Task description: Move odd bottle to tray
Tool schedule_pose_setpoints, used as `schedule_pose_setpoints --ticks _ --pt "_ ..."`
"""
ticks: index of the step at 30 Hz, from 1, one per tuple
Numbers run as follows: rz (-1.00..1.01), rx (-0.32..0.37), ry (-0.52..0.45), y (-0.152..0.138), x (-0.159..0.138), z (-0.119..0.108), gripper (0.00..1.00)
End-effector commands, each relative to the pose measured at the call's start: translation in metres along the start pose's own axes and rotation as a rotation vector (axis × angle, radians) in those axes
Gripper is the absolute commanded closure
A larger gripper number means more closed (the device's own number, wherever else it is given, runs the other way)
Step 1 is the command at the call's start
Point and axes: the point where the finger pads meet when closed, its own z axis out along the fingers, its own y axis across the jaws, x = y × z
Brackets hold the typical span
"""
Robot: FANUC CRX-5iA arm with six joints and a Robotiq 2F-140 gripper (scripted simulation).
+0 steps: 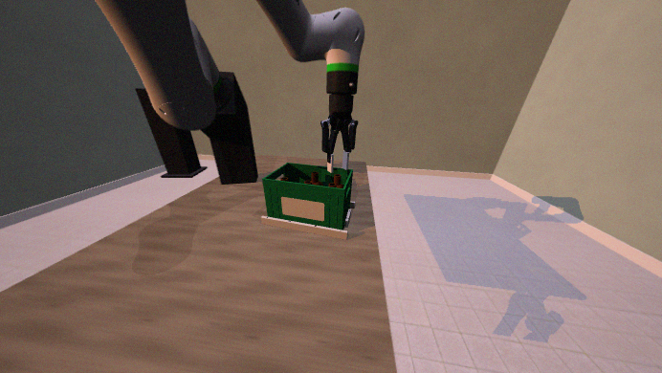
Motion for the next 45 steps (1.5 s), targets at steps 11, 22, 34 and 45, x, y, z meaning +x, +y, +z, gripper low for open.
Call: schedule_pose_setpoints --ticks 11,22,34,45 --pt "0.000 0.001 0.001 -0.001 0.000 -0.001 0.56" --pt "0.000 0.001 0.001 -0.001 0.000 0.002 0.56" --pt "0.000 0.001 0.001 -0.001 0.000 0.011 0.56" --pt "0.000 0.001 0.001 -0.001 0.000 0.023 0.56"
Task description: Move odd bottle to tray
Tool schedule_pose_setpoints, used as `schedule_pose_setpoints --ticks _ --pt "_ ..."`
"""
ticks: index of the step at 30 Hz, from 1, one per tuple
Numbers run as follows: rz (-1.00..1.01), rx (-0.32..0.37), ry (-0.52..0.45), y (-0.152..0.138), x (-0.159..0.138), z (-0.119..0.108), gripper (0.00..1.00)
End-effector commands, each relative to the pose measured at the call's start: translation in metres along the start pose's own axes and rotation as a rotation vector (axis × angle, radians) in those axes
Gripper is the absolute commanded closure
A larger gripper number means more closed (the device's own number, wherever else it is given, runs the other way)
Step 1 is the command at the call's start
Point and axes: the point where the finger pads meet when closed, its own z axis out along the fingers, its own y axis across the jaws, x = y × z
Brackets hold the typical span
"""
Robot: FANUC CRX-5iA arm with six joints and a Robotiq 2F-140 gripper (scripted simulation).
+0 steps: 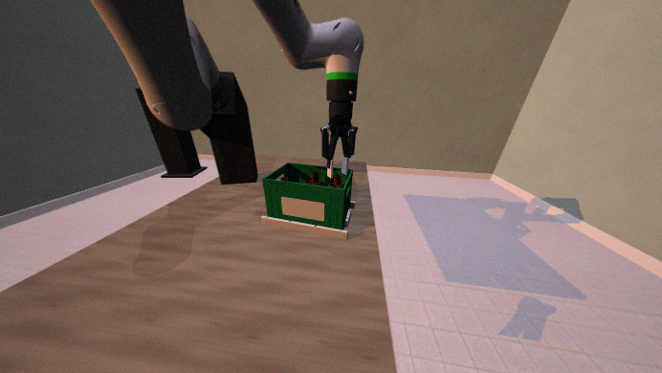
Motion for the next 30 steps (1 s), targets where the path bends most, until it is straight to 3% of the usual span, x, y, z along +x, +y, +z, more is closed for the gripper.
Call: schedule_pose_setpoints --ticks 1,30 --pt "0.000 0.001 0.001 -0.001 0.000 0.004 0.56" --pt "0.000 0.001 0.001 -0.001 0.000 0.020 0.56"
